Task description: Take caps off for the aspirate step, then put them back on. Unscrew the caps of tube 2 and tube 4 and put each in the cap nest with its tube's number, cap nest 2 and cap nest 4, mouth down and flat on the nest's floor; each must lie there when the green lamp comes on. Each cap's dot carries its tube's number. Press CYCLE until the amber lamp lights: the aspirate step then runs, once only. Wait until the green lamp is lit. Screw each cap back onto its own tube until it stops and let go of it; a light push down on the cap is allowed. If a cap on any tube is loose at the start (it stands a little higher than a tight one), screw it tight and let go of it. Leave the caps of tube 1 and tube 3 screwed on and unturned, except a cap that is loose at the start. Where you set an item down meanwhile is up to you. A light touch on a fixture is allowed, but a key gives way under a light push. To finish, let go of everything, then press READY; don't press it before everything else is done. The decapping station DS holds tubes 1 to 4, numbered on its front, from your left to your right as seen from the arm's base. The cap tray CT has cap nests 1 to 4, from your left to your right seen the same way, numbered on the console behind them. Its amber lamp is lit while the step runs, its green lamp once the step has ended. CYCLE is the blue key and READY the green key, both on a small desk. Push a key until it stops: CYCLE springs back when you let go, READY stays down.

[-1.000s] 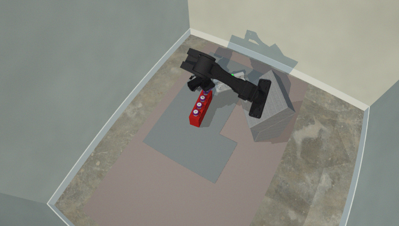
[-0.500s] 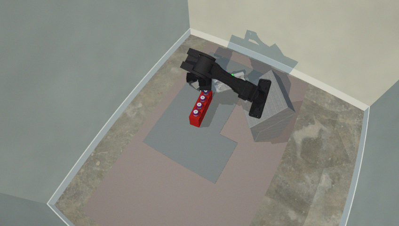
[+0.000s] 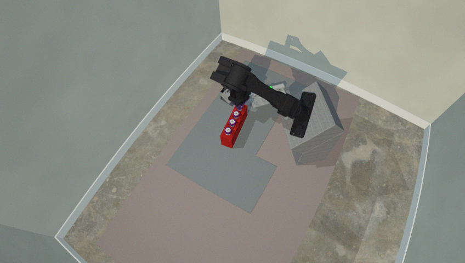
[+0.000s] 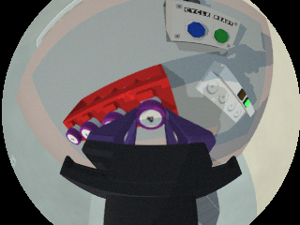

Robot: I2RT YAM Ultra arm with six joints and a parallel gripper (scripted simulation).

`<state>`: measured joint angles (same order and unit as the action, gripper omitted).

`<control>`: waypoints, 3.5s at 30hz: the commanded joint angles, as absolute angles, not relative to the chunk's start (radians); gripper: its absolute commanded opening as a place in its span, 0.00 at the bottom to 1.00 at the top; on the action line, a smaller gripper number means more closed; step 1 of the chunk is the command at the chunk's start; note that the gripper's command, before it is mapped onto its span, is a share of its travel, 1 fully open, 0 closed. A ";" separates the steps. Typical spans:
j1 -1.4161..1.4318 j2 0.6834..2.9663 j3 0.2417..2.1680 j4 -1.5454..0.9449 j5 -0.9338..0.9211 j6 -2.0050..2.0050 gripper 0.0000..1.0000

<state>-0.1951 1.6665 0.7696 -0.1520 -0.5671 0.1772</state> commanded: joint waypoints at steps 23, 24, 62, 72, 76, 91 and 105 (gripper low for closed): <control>-0.199 1.663 0.771 -0.147 -0.566 1.343 0.00; -0.199 1.663 0.771 -0.147 -0.566 1.393 0.00; -0.199 1.663 0.771 -0.148 -0.567 1.081 0.49; -0.199 1.662 0.770 -0.147 -0.566 0.651 0.49; -0.199 1.661 0.769 -0.146 -0.566 0.484 0.49; -0.197 1.661 0.768 -0.146 -0.566 -0.264 0.49; -0.196 1.661 0.771 -0.148 -0.565 -0.846 0.49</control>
